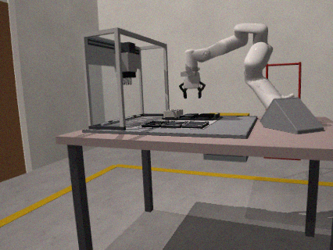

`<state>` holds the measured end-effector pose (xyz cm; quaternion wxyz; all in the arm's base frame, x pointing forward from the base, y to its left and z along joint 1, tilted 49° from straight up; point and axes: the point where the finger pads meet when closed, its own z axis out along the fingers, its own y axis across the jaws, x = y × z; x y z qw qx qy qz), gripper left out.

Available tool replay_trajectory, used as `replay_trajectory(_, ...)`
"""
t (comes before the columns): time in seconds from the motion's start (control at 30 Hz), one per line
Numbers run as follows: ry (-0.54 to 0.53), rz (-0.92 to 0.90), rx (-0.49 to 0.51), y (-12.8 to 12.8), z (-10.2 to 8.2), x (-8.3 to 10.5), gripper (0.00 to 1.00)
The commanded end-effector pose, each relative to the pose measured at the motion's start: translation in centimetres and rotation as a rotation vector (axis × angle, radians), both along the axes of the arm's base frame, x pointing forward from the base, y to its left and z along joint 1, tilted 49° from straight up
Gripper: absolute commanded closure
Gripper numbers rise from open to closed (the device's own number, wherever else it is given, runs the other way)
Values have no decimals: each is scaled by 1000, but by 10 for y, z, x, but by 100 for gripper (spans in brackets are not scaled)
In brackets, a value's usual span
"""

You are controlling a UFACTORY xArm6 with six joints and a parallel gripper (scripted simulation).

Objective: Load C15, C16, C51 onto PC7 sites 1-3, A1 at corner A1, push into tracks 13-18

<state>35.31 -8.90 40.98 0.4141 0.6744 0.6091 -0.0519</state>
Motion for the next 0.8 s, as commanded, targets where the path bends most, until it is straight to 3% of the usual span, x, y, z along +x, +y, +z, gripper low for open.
replay_trajectory(0.0, -3, 2, 3, -15, 12, -4, 0)
replay_trajectory(0.2, -3, 2, 2, -35, 27, -11, 0)
replay_trajectory(0.77, -3, 2, 2, -38, 24, -9, 0)
